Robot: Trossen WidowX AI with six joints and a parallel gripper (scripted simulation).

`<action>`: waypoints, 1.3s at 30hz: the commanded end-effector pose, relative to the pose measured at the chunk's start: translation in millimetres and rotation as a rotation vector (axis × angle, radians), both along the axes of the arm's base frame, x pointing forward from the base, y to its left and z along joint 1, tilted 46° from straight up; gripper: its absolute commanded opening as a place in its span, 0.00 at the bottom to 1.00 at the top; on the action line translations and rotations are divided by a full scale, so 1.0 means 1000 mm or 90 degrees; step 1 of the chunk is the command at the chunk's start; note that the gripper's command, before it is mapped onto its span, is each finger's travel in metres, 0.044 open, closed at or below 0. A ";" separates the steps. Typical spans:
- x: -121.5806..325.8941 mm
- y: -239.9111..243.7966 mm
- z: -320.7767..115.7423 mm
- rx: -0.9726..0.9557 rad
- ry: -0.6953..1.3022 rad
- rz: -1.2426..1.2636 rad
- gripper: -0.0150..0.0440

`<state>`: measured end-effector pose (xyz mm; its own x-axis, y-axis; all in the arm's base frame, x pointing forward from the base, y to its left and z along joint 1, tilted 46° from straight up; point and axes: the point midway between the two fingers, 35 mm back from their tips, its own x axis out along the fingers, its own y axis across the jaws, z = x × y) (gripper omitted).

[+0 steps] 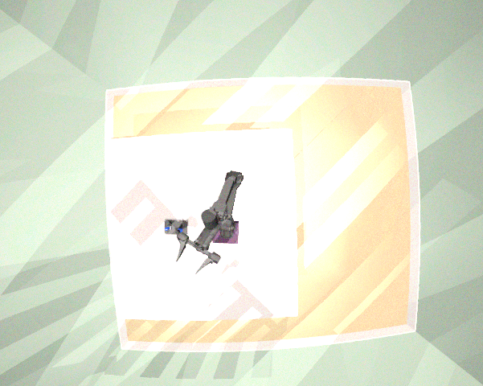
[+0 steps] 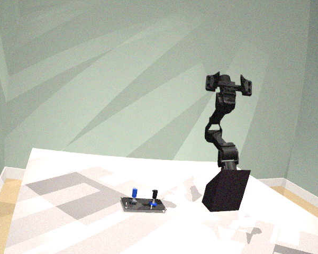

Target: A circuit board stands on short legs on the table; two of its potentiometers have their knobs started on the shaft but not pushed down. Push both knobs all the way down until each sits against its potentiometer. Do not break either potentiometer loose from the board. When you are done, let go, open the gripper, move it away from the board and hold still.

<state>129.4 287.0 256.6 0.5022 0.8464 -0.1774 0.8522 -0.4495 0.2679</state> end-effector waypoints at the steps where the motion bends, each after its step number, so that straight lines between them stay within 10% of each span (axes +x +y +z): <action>1: 0.001 0.000 -0.001 -0.003 -0.001 -0.001 0.89; 15: 0.059 -0.009 -0.046 -0.254 -0.087 -0.082 0.26; 39: 0.140 -0.060 -0.119 -0.714 -0.156 -0.077 0.25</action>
<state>260.6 235.2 147.6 0.7024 0.2804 -0.6542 0.6826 -0.0050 0.7307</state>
